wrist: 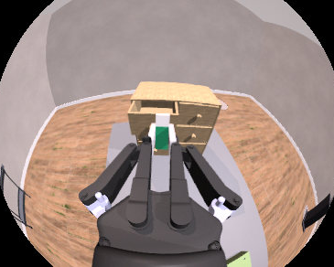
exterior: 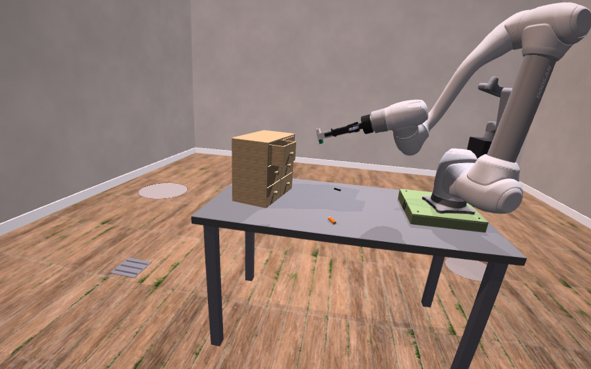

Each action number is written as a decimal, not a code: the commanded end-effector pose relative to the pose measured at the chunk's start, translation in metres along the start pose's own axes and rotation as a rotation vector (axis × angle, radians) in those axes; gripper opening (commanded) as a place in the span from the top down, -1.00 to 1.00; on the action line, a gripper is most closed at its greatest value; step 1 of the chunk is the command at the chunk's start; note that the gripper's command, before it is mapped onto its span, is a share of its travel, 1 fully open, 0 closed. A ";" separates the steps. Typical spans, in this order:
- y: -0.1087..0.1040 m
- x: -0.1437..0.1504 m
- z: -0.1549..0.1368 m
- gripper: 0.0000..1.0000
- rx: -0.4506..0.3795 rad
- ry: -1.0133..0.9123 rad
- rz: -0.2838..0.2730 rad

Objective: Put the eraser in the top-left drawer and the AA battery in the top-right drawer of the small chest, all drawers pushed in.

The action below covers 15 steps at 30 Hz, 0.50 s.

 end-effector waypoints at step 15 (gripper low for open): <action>0.042 -0.003 0.015 0.77 0.000 0.000 0.000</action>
Point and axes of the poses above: the point where the finger pads meet when closed, its own y axis out along the fingers, its own x axis across the jaws, z = x × y, the point moved 1 cm from there along -y, back along the fingers, and after that the axes turned 10 degrees about y, right-handed, at the moved point
